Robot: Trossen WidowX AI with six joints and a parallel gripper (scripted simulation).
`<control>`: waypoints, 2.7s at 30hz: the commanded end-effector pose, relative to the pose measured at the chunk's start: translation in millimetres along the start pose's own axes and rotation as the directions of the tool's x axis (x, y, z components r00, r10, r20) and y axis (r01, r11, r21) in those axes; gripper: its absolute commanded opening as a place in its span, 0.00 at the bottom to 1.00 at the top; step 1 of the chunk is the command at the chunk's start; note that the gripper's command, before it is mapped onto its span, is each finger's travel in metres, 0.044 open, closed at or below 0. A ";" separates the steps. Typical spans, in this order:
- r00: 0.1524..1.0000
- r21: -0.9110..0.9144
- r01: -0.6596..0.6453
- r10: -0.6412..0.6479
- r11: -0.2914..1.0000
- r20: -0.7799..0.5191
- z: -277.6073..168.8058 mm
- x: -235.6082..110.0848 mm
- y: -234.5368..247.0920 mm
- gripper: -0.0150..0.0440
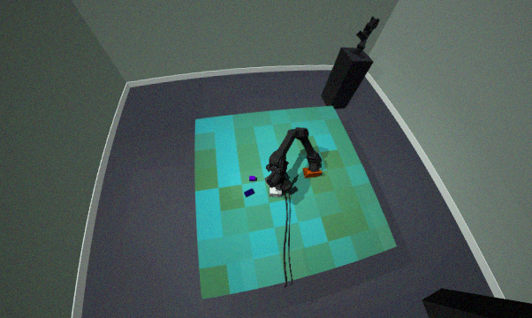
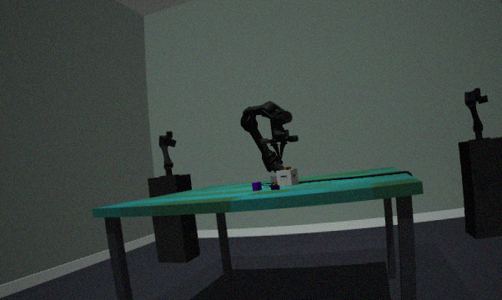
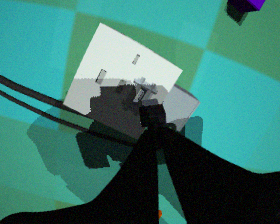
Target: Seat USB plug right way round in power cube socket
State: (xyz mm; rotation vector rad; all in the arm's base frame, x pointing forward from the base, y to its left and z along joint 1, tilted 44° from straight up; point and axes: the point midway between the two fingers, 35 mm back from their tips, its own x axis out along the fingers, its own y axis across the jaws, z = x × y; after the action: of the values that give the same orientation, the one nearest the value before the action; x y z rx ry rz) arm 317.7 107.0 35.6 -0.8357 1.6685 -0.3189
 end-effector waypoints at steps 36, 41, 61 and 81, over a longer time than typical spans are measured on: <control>1.000 0.858 0.000 0.000 0.514 0.000 0.0 0.3 0.2 0.25; 1.000 0.918 0.000 0.000 0.397 0.000 0.0 0.3 0.2 0.25; 1.000 0.993 0.000 0.000 -0.115 0.000 0.0 0.3 0.2 0.25; 1.000 0.803 0.000 0.000 -0.596 0.000 0.0 0.4 0.2 0.25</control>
State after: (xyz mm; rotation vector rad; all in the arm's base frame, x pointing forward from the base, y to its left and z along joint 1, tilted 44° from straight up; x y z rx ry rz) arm 317.6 106.9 35.6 0.7763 0.5346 -1.6023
